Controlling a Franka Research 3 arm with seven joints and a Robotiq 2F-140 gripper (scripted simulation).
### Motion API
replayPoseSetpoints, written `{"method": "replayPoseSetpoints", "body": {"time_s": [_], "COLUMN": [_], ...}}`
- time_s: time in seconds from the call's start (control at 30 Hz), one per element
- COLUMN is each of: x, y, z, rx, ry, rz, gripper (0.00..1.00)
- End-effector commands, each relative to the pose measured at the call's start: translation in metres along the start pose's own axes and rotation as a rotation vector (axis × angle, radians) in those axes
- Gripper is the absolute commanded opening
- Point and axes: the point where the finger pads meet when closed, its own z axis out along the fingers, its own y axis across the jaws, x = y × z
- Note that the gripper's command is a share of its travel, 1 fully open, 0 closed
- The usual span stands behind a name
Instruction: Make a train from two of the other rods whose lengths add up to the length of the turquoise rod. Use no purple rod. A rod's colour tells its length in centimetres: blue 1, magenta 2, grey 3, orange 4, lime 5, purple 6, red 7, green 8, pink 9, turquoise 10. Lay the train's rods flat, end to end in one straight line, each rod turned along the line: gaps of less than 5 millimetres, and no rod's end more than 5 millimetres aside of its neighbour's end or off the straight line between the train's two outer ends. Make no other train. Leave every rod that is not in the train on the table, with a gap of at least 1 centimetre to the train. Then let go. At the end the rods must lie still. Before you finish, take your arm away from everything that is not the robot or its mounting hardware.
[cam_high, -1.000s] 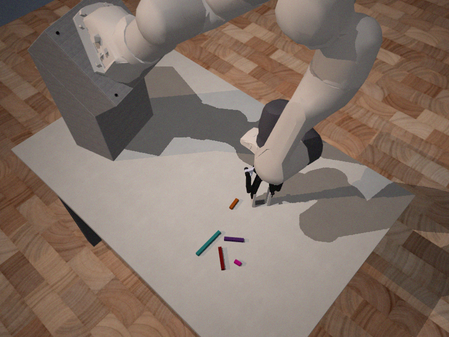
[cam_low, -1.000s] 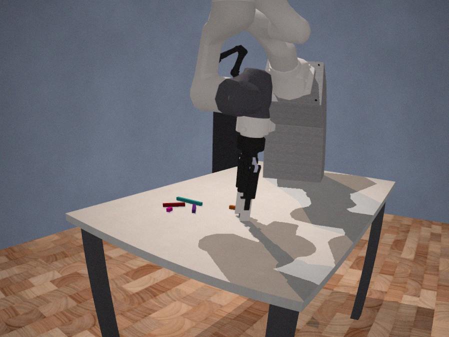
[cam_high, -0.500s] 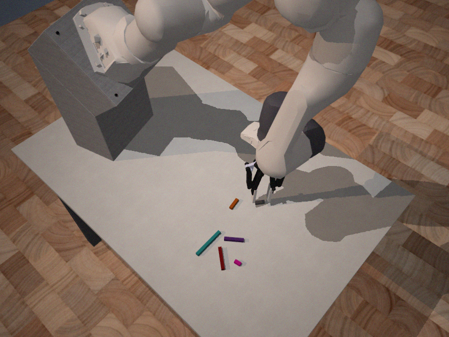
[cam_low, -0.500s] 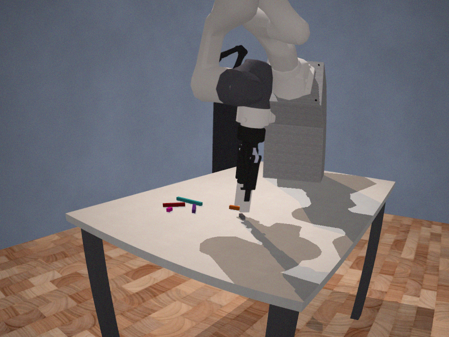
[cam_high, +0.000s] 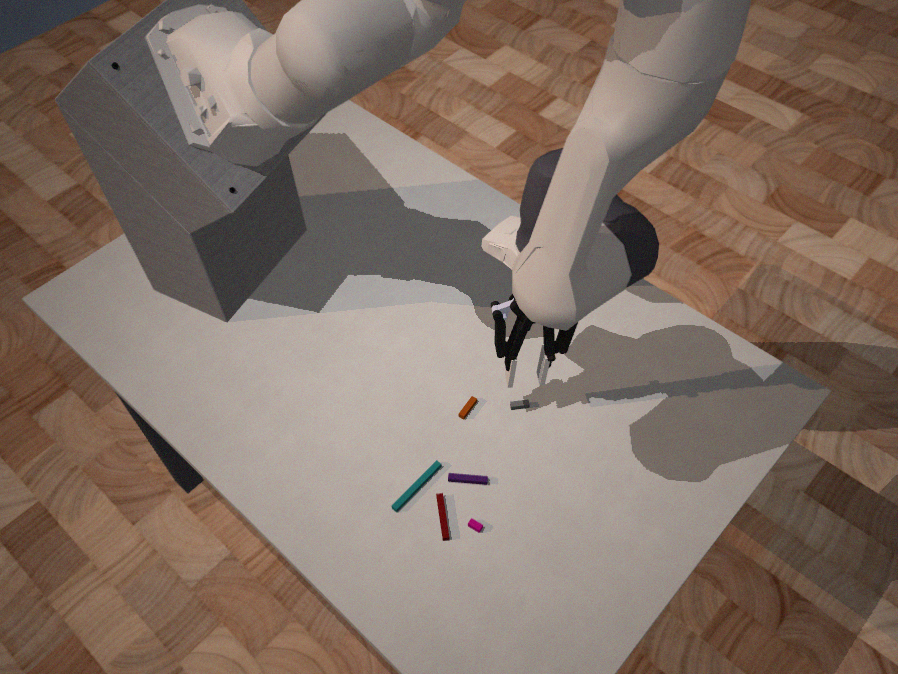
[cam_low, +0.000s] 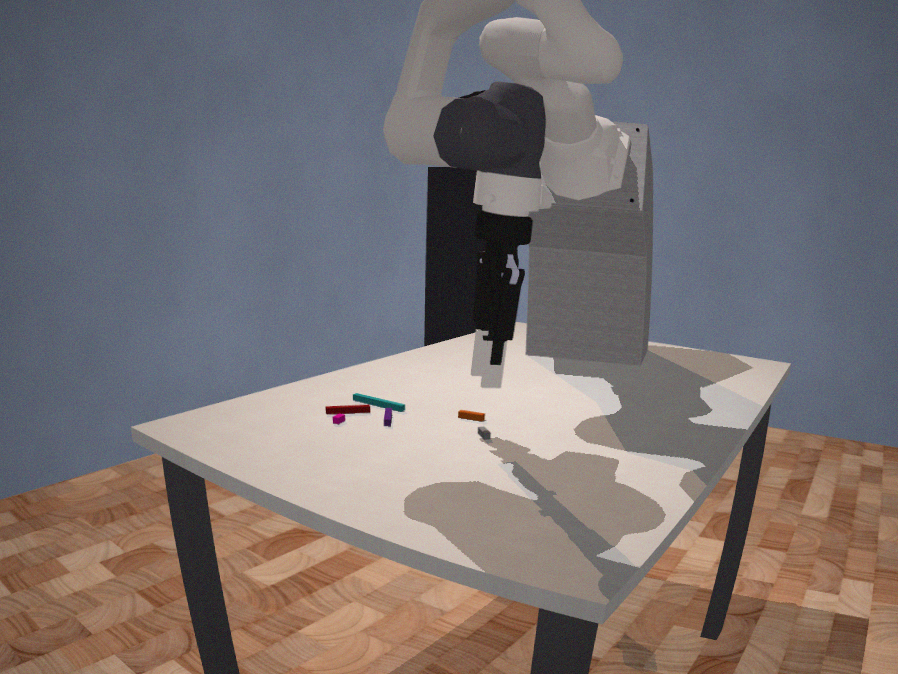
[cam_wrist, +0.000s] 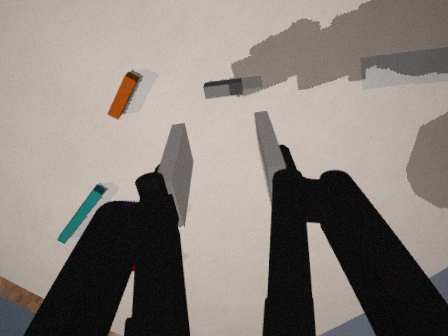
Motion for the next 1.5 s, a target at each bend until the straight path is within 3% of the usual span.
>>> {"method": "replayPoseSetpoints", "body": {"time_s": [0.0,0.2,0.23,1.03,1.1,1.47], "x": [0.002,0.001,0.001,-0.006,-0.026,-0.065], "y": [-0.005,-0.005,-0.005,-0.004,-0.002,-0.003], "z": [-0.007,-0.011,-0.011,-0.011,-0.012,-0.014], "rx": [-0.081,-0.081,-0.081,-0.084,-0.092,-0.109], "ry": [0.067,0.067,0.067,0.061,0.044,0.021], "rz": [-0.006,-0.006,-0.006,0.051,0.220,0.555], "gripper": [0.28,0.28,1.00,1.00,1.00,1.00]}}
